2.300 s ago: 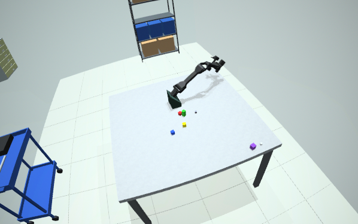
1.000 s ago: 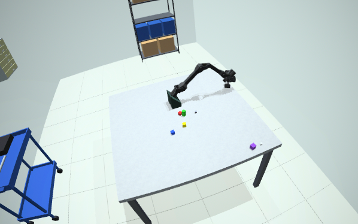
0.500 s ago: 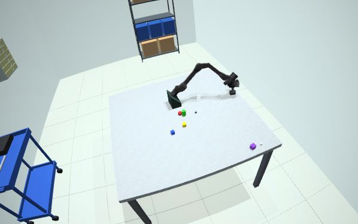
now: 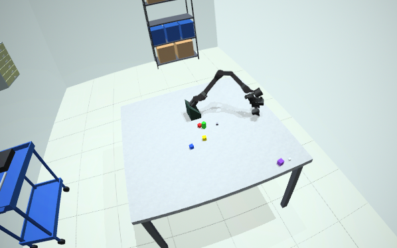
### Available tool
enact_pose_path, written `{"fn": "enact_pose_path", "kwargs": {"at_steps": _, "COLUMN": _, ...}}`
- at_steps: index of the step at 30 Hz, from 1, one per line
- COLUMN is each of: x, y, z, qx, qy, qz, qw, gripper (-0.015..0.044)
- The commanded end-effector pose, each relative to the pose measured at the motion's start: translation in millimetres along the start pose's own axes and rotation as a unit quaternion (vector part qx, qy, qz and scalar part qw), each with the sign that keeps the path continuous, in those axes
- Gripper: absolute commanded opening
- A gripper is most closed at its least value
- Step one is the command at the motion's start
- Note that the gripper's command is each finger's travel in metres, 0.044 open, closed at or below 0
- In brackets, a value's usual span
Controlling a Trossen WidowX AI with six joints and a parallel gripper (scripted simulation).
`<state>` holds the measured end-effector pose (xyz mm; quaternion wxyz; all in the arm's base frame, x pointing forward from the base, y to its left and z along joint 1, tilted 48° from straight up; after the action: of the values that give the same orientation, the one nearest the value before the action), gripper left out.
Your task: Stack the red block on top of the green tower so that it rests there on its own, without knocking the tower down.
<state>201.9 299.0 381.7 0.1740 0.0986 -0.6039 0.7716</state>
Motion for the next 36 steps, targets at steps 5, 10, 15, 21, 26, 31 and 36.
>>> {"fn": "enact_pose_path", "kwargs": {"at_steps": 5, "x": -78.6, "y": 38.0, "z": 26.5, "qx": 0.067, "qy": 0.106, "qz": 0.017, "qw": 0.992, "gripper": 0.044}}
{"fn": "enact_pose_path", "kwargs": {"at_steps": 10, "x": -121.5, "y": 65.4, "z": 49.9, "qx": 0.113, "qy": 0.151, "qz": 0.015, "qw": 0.982, "gripper": 0.044}}
{"fn": "enact_pose_path", "kwargs": {"at_steps": 15, "x": -158.5, "y": 96.3, "z": 77.8, "qx": 0.16, "qy": 0.185, "qz": 0.004, "qw": 0.969, "gripper": 0.044}}
{"fn": "enact_pose_path", "kwargs": {"at_steps": 21, "x": -192.3, "y": 136.5, "z": 116.1, "qx": 0.214, "qy": 0.21, "qz": -0.018, "qw": 0.954, "gripper": 0.044}}
{"fn": "enact_pose_path", "kwargs": {"at_steps": 26, "x": -210.1, "y": 172.3, "z": 149.2, "qx": 0.249, "qy": 0.213, "qz": -0.045, "qw": 0.944, "gripper": 0.044}}
{"fn": "enact_pose_path", "kwargs": {"at_steps": 31, "x": -218.9, "y": 208.4, "z": 181.8, "qx": 0.276, "qy": 0.206, "qz": -0.075, "qw": 0.936, "gripper": 0.044}}
{"fn": "enact_pose_path", "kwargs": {"at_steps": 36, "x": -218.9, "y": 243.4, "z": 212.5, "qx": 0.29, "qy": 0.192, "qz": -0.108, "qw": 0.931, "gripper": 0.044}}
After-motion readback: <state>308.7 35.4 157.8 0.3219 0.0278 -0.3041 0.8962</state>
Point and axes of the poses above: the point midway between the two fingers, 35 mm back from their tips, its own z axis back along the fingers, its own x axis across the jaws, y = z × x, the point moved 10 cm from there along z, back along the fingers, and after that the axes turned 6 degrees about z, right-handed, at the moved point
